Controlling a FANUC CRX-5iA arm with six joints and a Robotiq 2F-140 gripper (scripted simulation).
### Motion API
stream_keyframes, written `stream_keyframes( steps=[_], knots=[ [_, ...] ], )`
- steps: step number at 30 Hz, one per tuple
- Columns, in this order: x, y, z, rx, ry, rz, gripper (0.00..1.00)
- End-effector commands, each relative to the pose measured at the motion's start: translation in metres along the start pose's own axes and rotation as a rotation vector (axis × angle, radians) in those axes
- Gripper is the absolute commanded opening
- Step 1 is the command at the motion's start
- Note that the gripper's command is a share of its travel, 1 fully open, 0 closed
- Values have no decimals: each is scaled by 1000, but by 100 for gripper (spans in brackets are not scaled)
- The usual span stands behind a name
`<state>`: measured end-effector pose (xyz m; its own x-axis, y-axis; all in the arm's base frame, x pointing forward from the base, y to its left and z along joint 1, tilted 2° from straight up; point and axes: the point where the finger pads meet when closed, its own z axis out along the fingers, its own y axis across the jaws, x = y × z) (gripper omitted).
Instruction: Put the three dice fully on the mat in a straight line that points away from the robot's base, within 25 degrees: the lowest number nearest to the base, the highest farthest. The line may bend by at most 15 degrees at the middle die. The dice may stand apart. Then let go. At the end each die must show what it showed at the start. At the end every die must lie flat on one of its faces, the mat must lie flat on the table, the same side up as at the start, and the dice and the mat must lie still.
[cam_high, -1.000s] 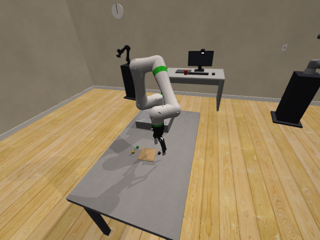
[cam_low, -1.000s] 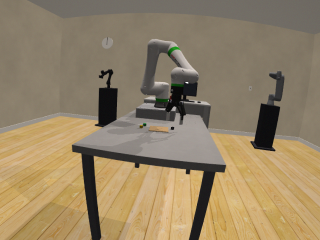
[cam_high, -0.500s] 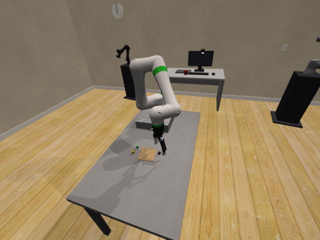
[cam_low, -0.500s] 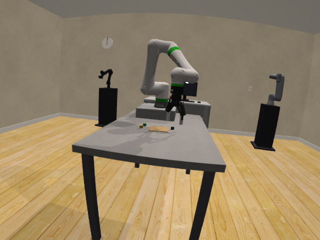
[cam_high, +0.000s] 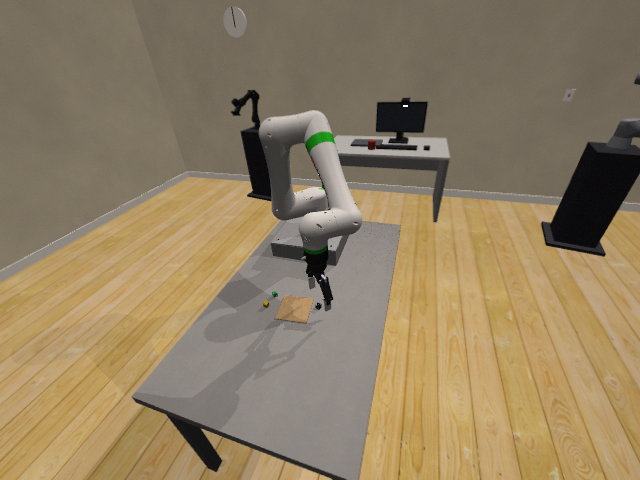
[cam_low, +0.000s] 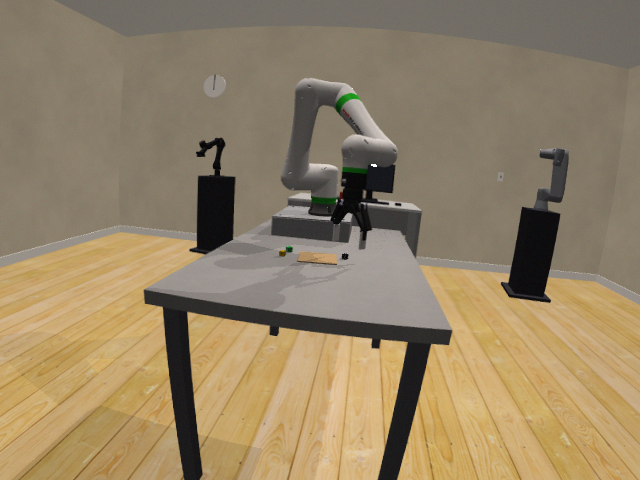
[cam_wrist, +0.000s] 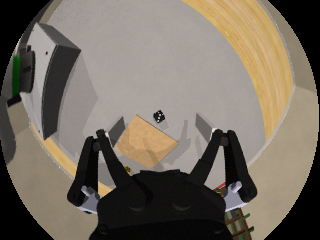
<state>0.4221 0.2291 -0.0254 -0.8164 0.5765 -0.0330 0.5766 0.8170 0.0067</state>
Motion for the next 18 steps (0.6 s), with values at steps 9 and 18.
stream_keyframes(
  steps=[9,18],
  knots=[
    [0,0,-10,0,0,0,100],
    [0,0,-62,0,0,0,100]
  ],
)
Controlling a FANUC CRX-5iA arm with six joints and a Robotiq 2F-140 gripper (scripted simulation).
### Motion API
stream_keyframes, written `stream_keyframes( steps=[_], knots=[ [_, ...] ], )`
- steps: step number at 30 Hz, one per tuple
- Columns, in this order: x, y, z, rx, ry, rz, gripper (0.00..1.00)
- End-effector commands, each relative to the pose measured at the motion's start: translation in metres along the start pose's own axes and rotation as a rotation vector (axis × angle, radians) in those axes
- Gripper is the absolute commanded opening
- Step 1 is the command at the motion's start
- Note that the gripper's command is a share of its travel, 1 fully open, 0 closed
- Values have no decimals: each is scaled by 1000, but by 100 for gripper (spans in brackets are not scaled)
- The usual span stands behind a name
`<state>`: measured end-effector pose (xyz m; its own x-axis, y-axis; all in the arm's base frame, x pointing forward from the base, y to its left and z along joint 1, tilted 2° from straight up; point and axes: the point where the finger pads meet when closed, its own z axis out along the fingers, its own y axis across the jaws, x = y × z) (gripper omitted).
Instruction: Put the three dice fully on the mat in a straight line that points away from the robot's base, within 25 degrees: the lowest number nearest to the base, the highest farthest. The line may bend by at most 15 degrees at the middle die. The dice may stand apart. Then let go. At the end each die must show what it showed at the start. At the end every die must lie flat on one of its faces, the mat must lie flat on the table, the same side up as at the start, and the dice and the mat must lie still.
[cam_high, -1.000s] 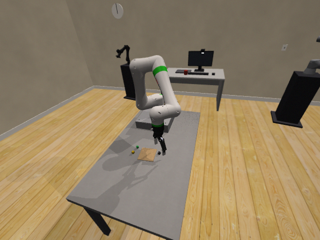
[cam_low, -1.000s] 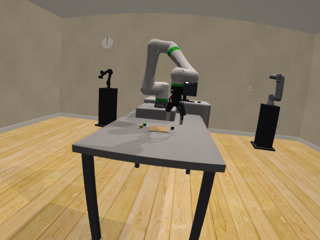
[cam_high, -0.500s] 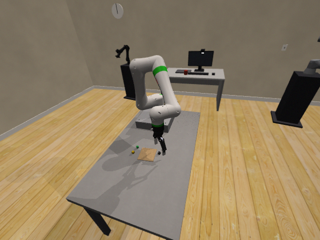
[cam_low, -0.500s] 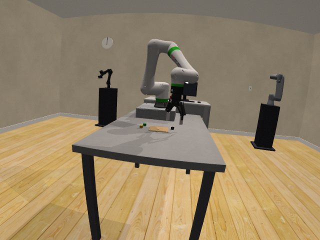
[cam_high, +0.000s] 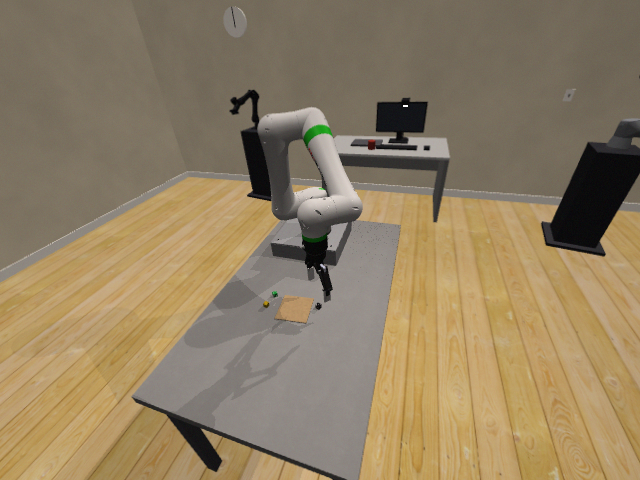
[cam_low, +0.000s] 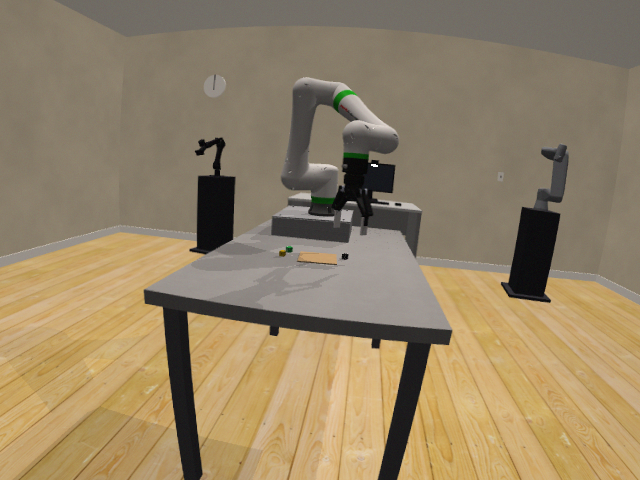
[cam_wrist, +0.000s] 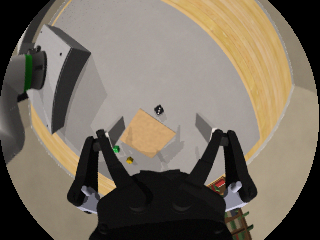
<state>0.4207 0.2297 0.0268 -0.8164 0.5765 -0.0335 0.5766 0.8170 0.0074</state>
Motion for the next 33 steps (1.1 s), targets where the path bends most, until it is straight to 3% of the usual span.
stream_keyframes(
  steps=[1,8,20,22,24,33],
  knots=[
    [0,0,-10,0,0,0,100],
    [0,0,-42,0,0,0,100],
    [-1,0,-43,0,0,3,100],
    [-16,-5,-43,0,1,61,100],
    [-51,-19,-41,1,1,202,100],
    [-132,-65,-37,1,1,537,100]
  ],
)
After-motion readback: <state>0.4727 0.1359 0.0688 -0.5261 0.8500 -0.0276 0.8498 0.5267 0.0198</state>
